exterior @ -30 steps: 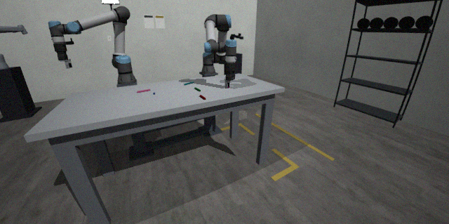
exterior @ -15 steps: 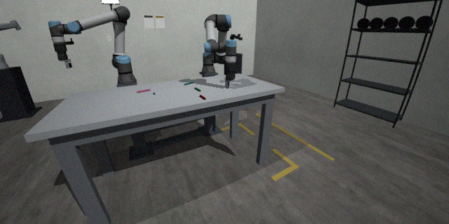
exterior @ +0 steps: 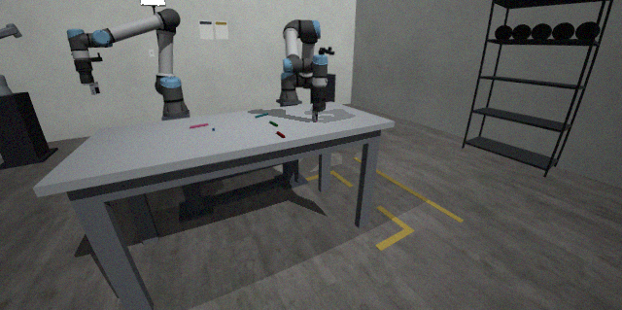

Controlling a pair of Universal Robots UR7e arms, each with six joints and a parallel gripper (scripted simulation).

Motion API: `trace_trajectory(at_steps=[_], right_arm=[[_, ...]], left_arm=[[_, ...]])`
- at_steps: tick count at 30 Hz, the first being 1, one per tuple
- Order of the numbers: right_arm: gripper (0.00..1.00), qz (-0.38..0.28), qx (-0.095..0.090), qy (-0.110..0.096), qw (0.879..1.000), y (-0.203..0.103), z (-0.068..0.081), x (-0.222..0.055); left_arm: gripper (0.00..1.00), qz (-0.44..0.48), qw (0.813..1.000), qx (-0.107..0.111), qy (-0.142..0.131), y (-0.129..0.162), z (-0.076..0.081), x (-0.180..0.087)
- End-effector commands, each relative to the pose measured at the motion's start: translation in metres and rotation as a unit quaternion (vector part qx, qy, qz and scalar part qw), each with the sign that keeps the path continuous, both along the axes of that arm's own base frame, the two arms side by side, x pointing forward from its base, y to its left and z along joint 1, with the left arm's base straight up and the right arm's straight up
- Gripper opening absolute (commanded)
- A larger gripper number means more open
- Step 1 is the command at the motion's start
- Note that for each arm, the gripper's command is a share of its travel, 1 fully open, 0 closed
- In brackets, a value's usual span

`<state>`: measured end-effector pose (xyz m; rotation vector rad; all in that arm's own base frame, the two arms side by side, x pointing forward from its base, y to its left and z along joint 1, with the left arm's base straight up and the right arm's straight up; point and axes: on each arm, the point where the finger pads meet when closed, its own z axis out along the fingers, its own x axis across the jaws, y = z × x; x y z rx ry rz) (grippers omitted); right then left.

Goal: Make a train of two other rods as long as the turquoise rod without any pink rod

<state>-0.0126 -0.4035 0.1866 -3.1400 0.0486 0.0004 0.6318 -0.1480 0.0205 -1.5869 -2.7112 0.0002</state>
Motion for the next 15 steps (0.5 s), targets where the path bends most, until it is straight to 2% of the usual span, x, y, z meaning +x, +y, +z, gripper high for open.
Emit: trace_trajectory(at_steps=[1, 15], right_arm=[[1.00, 0.000, -0.001, 0.000, 1.000, -0.0003, 0.0004, 0.0001], [1.00, 0.000, -0.001, 0.000, 1.000, -0.0003, 0.0004, 0.0001]], left_arm=[[0.24, 0.000, 1.000, 0.000, -0.001, -0.0002, 0.0011, 0.0006], [0.24, 0.000, 1.000, 0.000, -0.001, -0.0002, 0.0048, 0.0006]])
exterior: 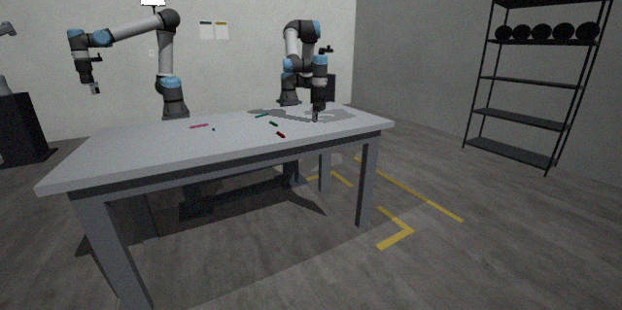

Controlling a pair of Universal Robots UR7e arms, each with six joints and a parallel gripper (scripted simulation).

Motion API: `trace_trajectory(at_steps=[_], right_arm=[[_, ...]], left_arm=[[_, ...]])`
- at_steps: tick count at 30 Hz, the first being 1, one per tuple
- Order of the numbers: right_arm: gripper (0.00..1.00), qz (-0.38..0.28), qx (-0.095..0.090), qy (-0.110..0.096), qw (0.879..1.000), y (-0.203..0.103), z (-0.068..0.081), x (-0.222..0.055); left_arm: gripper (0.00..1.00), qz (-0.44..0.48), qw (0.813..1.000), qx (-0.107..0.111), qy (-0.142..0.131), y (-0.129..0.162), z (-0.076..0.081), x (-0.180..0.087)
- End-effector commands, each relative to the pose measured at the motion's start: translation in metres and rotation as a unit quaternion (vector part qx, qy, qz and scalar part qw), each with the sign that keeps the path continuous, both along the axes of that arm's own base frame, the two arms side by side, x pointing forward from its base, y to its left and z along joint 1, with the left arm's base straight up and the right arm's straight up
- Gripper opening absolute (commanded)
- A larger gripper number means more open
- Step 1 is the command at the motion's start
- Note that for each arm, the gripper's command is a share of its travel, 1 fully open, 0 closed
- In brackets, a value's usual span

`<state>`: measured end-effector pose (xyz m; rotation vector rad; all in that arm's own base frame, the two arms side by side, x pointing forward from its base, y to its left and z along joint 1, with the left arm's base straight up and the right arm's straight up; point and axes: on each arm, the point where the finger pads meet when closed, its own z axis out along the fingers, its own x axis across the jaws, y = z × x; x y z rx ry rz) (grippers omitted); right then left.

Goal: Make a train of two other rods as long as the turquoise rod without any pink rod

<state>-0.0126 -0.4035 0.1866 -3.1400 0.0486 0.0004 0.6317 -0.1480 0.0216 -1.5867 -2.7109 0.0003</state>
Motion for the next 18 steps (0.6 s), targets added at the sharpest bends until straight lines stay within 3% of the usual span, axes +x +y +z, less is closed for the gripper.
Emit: trace_trajectory(at_steps=[1, 4, 12, 14, 18], right_arm=[[1.00, 0.000, -0.001, 0.000, 1.000, 0.000, 0.000, 0.000], [1.00, 0.000, -0.001, 0.000, 1.000, 0.000, 0.000, 0.000], [1.00, 0.000, -0.001, 0.000, 1.000, 0.000, 0.000, 0.000], [1.00, 0.000, -0.001, 0.000, 1.000, 0.000, 0.000, 0.000], [1.00, 0.000, -0.001, 0.000, 1.000, 0.000, 0.000, 0.000]], left_arm=[[0.24, 0.000, 1.000, -0.001, -0.001, 0.000, 0.007, 0.001], [0.24, 0.000, 1.000, -0.001, -0.001, 0.000, 0.022, 0.001], [0.24, 0.000, 1.000, -0.001, -0.001, 0.000, 0.080, 0.001], [0.24, 0.000, 1.000, -0.001, -0.001, 0.000, 0.080, 0.001], [0.24, 0.000, 1.000, -0.001, -0.001, 0.000, 0.097, 0.001]])
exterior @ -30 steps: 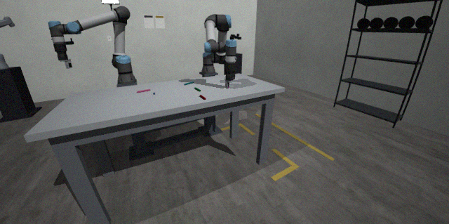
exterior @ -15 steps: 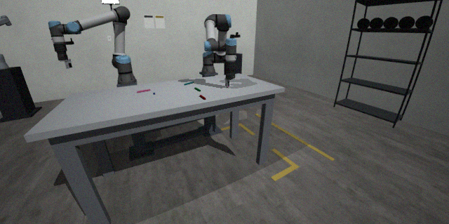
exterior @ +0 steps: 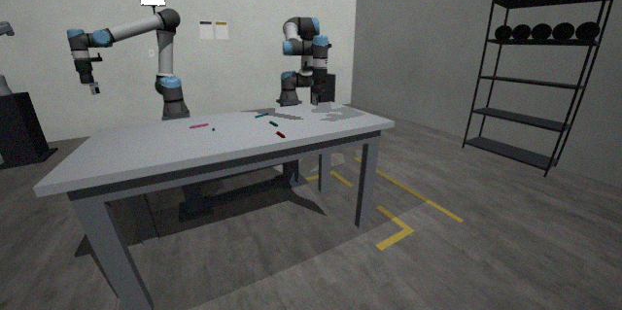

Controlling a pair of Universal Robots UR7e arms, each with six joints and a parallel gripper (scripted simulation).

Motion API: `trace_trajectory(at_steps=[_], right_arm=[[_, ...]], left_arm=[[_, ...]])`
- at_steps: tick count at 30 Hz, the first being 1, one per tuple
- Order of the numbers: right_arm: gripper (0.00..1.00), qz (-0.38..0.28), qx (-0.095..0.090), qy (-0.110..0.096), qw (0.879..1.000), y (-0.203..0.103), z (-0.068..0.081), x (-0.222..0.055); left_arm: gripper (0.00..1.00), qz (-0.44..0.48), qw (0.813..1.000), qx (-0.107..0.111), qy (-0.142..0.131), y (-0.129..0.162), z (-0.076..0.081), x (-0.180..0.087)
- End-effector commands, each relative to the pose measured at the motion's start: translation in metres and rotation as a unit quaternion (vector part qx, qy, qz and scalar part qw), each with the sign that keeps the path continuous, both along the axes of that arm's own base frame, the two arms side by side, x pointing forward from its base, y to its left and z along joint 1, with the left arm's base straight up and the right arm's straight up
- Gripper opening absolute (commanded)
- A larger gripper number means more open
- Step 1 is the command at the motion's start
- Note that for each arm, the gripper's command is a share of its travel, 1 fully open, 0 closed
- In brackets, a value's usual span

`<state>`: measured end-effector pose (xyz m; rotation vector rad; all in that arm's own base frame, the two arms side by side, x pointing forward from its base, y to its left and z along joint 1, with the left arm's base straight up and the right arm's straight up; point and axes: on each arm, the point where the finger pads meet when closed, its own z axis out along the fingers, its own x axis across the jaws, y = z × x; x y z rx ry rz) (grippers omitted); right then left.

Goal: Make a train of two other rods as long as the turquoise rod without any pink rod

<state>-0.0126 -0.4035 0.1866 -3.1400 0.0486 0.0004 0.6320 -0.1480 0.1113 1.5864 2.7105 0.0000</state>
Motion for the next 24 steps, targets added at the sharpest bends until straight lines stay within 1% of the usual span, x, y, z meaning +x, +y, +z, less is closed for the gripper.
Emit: trace_trajectory(at_steps=[1, 16, 20, 24], right_arm=[[1.00, 0.000, -0.001, 0.000, 1.000, 0.000, 0.000, 0.000], [1.00, 0.000, -0.001, 0.000, 1.000, 0.000, 0.000, 0.000], [1.00, 0.000, -0.001, 0.000, 1.000, 0.000, 0.000, 0.000], [1.00, 0.000, -0.001, 0.000, 1.000, 0.000, 0.000, 0.000]], left_arm=[[0.24, 0.000, 1.000, 0.000, -0.001, 0.000, 0.009, 0.000], [0.24, -0.003, 1.000, 0.000, -0.001, -0.002, 0.011, -0.001], [0.24, -0.024, 1.000, 0.000, -0.001, -0.013, 0.012, -0.011], [0.24, -0.070, 0.998, 0.000, -0.001, -0.036, 0.015, -0.032]])
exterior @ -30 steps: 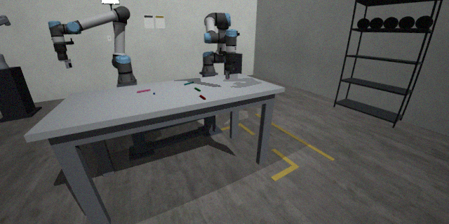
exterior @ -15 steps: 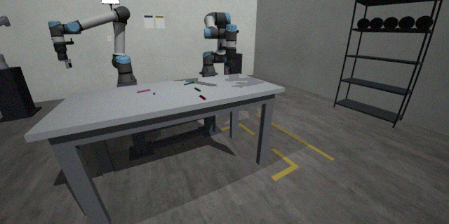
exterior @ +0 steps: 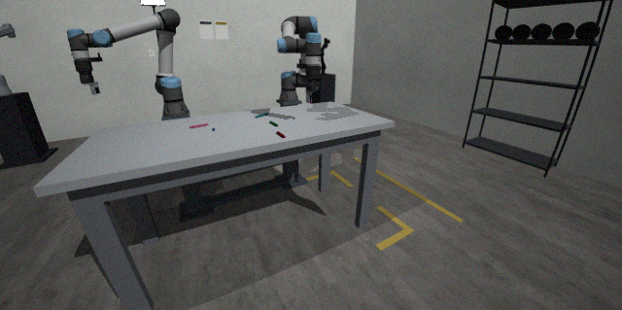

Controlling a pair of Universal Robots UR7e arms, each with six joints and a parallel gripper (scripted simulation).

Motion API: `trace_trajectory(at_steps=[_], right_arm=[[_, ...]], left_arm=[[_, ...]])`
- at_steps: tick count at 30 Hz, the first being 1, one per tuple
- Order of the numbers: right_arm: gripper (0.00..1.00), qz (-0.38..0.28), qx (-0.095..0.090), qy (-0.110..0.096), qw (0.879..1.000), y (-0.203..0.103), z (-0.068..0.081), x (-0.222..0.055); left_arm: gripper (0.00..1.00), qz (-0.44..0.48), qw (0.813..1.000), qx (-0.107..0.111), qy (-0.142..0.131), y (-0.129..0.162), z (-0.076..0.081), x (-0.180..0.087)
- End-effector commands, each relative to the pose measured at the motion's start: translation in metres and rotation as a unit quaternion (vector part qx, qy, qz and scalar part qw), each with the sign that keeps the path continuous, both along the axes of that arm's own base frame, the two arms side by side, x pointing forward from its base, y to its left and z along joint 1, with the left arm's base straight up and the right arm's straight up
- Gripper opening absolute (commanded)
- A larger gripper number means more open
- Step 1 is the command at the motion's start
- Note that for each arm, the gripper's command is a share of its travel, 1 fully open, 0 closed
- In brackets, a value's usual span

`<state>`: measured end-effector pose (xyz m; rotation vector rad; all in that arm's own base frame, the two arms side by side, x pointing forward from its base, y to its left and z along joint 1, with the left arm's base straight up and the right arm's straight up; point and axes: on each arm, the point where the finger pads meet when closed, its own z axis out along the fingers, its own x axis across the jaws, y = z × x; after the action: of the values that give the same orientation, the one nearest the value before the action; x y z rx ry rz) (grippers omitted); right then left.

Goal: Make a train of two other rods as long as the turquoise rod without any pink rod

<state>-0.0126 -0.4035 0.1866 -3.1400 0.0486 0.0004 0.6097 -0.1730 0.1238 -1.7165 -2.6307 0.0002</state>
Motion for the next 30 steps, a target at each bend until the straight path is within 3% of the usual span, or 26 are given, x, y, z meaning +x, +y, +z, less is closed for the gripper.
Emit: trace_trajectory(at_steps=[1, 4, 6, 10, 21, 23, 30], right_arm=[[1.00, 0.000, -0.001, 0.000, 1.000, 0.000, 0.000, 0.000], [1.00, 0.000, -0.001, 0.000, 1.000, 0.000, 0.000, 0.000], [1.00, 0.000, -0.001, 0.000, 1.000, 0.000, 0.000, 0.000], [1.00, 0.000, -0.001, 0.000, 1.000, 0.000, 0.000, 0.000], [1.00, 0.000, -0.001, 0.000, 1.000, 0.000, 0.000, 0.000], [1.00, 0.000, -0.001, 0.000, 1.000, 0.000, 0.000, 0.000], [1.00, 0.000, -0.001, 0.000, 1.000, 0.000, 0.000, 0.000]], left_arm=[[0.24, -0.038, 0.999, -0.001, -0.001, -0.019, 0.003, -0.018], [0.24, -0.086, 0.996, -0.001, -0.001, -0.041, 0.006, -0.042], [0.24, -0.086, 0.996, -0.001, -0.001, -0.041, 0.006, -0.042], [0.24, -0.158, 0.987, -0.001, -0.001, -0.070, 0.009, -0.079], [0.24, -0.338, 0.941, -0.001, -0.001, -0.121, 0.011, -0.179], [0.24, -0.338, 0.941, -0.001, -0.001, -0.121, 0.011, -0.179], [0.24, -0.467, 0.884, -0.001, -0.001, -0.141, 0.008, -0.253]])
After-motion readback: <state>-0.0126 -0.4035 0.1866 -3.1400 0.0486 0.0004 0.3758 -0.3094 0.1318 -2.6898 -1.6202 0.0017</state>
